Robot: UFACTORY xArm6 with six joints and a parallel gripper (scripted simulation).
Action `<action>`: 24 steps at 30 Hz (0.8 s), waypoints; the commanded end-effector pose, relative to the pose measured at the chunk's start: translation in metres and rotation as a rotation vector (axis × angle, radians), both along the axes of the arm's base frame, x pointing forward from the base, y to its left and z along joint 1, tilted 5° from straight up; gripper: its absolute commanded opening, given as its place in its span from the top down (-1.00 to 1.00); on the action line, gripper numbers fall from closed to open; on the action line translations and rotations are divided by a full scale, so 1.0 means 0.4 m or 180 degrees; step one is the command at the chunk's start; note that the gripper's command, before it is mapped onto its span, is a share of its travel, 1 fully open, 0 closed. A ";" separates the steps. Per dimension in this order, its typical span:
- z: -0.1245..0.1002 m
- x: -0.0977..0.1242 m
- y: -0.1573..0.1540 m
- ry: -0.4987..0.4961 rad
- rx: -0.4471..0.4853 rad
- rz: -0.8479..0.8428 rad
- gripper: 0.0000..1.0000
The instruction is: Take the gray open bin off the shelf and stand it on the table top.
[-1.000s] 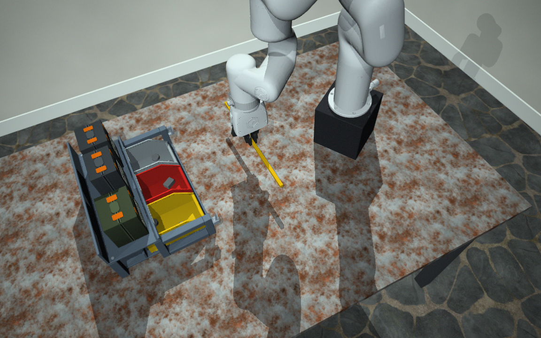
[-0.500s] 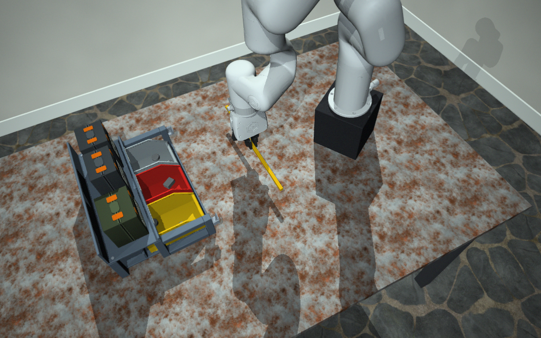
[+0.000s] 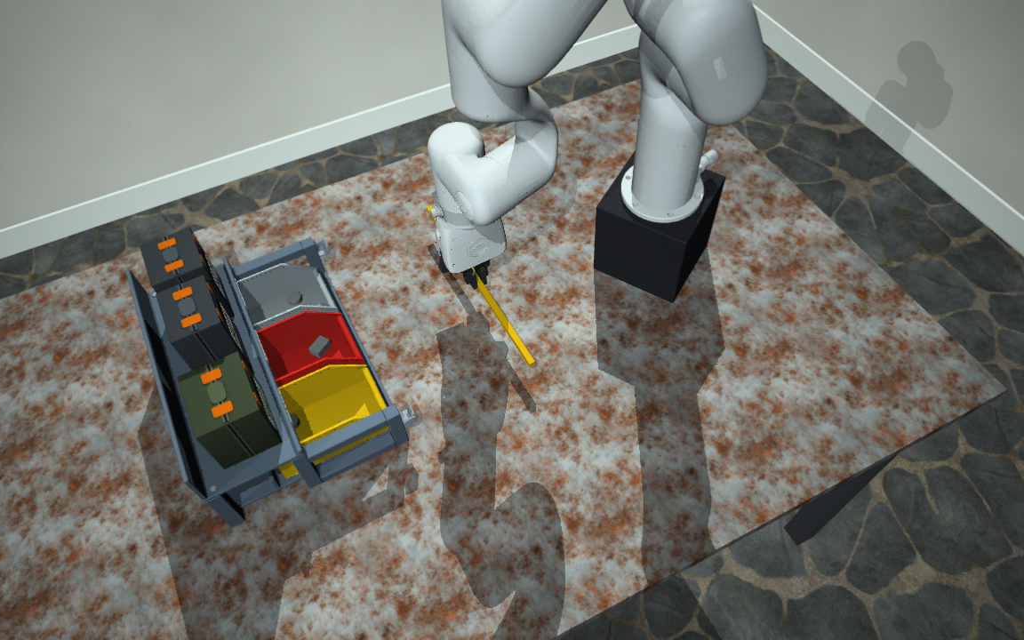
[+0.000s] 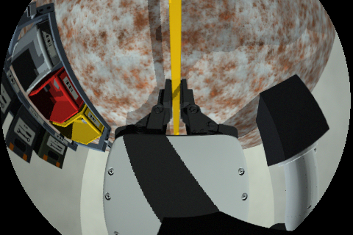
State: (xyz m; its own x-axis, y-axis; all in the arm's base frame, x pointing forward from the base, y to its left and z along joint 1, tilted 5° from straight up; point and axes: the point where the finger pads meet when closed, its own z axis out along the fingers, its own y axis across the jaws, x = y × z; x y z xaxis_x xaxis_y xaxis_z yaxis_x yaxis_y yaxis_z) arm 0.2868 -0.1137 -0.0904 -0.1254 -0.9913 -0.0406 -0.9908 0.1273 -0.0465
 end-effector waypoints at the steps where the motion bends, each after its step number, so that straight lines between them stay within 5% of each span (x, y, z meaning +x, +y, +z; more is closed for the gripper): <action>1: -0.018 0.005 -0.001 -0.0089 -0.0010 0.0000 1.00; 24: -0.067 0.009 0.000 -0.0088 -0.0010 0.0000 1.00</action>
